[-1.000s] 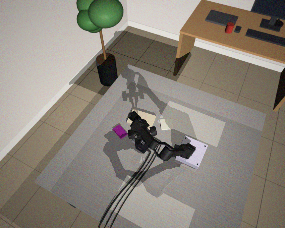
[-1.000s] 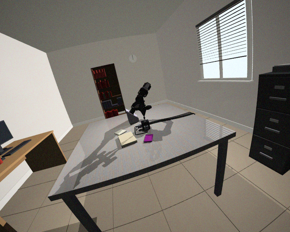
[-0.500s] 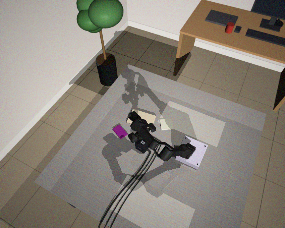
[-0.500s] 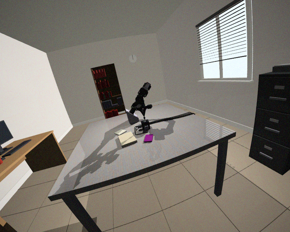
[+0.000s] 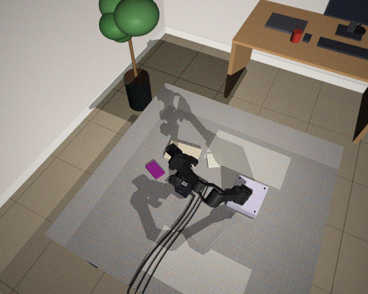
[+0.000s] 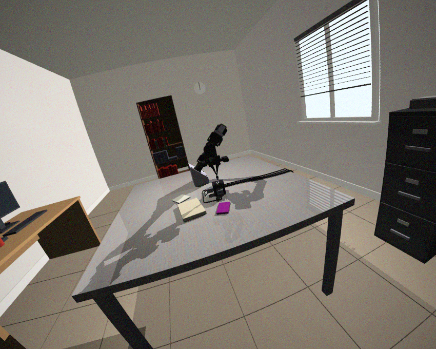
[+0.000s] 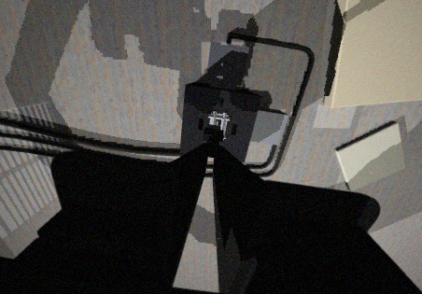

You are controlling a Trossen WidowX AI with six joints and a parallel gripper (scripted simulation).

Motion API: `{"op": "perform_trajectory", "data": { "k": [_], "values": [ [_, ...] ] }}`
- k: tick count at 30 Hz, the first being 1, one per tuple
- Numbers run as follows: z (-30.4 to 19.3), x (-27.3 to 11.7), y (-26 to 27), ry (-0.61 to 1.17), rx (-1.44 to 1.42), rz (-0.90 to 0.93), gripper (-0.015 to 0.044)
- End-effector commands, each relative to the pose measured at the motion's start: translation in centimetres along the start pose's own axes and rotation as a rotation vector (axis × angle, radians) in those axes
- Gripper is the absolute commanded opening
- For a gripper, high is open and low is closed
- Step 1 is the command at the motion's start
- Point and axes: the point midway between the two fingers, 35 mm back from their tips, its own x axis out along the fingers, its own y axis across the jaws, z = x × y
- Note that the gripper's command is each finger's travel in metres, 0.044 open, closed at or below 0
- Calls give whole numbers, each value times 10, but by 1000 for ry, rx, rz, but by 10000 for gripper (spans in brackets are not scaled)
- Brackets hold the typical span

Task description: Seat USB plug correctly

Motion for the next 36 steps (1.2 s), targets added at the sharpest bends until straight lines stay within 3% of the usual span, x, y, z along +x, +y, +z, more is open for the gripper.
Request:
{"op": "perform_trajectory", "data": {
  "k": [1, 36],
  "values": [
    [-1, 1, 0, 2, -93, 0, 0],
    [-1, 1, 0, 2, -1010, 1, 0]
  ]
}}
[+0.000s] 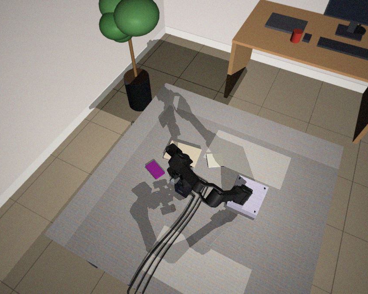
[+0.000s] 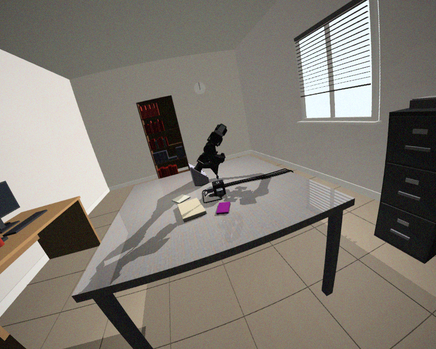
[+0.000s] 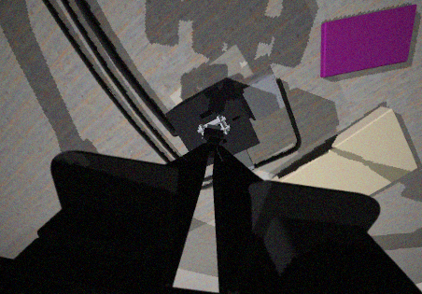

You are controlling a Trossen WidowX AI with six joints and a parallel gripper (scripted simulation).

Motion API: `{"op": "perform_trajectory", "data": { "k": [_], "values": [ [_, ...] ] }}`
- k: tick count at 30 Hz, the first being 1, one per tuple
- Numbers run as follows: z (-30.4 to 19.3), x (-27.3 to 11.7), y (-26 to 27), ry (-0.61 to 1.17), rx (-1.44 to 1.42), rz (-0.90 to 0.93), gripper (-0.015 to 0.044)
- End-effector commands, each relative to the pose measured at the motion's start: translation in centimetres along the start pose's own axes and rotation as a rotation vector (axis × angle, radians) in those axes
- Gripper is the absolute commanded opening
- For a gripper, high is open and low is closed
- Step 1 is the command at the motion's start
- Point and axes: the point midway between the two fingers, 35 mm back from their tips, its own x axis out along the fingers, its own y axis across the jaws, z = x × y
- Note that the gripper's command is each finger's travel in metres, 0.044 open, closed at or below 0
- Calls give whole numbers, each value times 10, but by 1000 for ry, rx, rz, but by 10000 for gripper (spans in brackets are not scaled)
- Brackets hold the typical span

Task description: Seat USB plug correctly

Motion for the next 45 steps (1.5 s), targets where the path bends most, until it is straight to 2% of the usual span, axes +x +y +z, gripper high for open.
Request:
{"op": "perform_trajectory", "data": {
  "k": [1, 20, 45],
  "values": [
    [-1, 1, 0, 1, -93, 2, 0],
    [-1, 1, 0, 1, -573, 2, 0],
    [-1, 1, 0, 3, -580, 0, 0]
  ]
}}
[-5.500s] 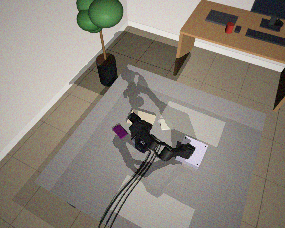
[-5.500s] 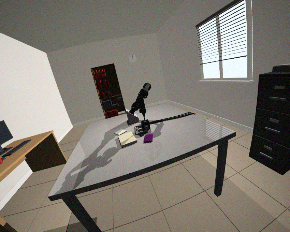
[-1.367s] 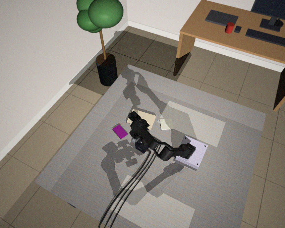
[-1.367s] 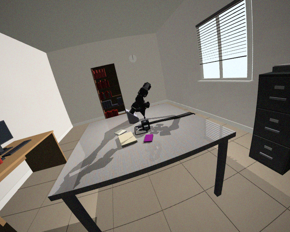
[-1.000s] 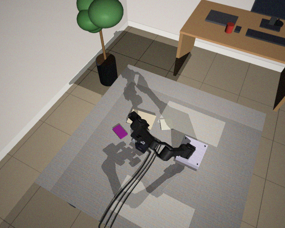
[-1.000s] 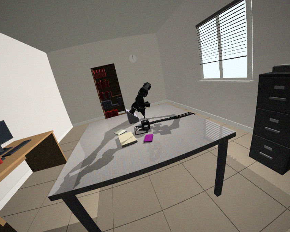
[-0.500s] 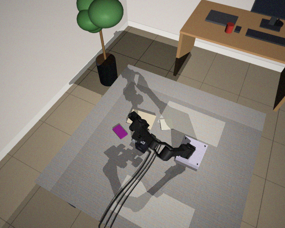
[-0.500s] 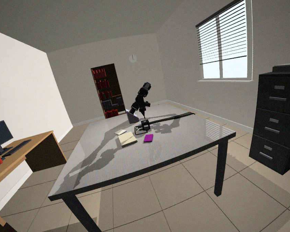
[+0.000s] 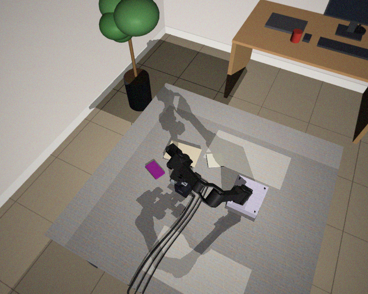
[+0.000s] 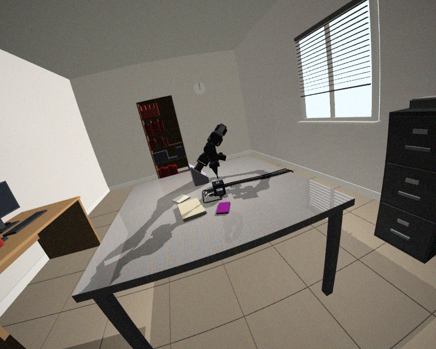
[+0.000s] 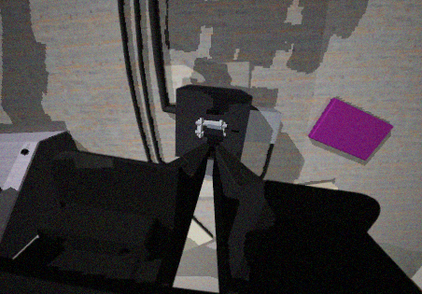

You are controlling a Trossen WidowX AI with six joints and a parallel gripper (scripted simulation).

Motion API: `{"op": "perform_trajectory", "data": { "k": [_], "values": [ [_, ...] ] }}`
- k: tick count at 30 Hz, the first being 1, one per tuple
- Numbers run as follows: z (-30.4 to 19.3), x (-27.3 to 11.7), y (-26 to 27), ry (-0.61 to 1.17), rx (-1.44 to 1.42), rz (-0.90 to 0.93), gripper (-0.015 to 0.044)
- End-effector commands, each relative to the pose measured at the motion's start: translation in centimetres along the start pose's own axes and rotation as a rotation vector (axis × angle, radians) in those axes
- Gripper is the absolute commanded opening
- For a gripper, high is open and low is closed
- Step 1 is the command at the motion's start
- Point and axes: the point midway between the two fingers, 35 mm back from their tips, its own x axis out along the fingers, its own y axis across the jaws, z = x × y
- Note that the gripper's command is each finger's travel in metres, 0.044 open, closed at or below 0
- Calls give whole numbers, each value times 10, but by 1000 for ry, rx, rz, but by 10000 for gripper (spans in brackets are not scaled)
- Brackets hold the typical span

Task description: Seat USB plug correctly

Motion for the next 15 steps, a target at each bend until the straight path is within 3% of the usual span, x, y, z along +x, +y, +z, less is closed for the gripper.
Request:
{"op": "perform_trajectory", "data": {
  "k": [1, 15],
  "values": [
    [-1, 1, 1, 3, -4, 1, 0],
    [-2, 3, 1, 8, -12, 2, 0]
  ]
}}
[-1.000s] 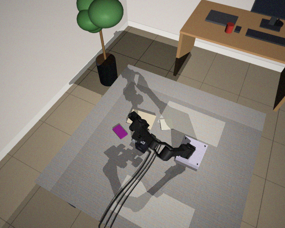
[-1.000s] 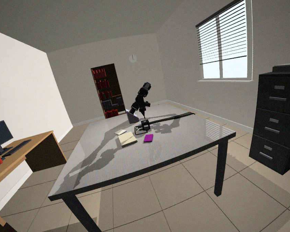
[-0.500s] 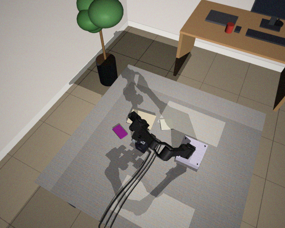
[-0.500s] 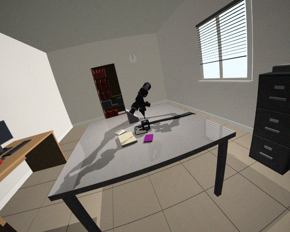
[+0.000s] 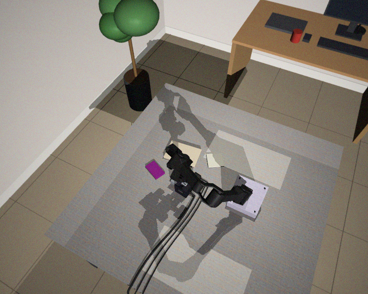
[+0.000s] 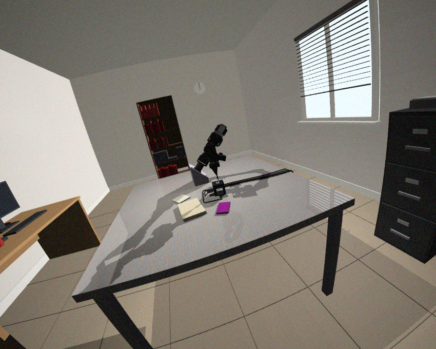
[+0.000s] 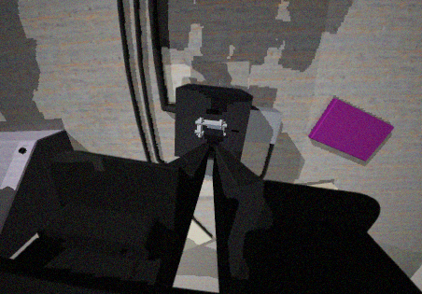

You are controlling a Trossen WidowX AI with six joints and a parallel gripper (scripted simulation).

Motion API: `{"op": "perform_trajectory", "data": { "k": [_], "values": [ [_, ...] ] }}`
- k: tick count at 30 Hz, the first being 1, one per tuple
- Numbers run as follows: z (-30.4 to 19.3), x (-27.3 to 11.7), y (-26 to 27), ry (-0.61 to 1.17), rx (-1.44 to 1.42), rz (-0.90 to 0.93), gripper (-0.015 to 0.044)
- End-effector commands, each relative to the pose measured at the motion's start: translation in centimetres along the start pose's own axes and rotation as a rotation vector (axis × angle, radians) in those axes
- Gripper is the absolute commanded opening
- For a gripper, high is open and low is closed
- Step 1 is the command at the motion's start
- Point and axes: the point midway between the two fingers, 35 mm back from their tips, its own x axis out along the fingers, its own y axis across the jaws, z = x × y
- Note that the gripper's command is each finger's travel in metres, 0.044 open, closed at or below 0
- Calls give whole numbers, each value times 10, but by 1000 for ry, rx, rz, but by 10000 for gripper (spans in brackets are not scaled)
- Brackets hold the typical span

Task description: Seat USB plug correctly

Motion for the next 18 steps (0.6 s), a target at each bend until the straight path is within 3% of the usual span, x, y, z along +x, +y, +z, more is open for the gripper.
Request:
{"op": "perform_trajectory", "data": {
  "k": [1, 18],
  "values": [
    [-1, 1, 1, 5, -6, 2, 0],
    [-2, 3, 1, 10, -16, 2, 0]
  ]
}}
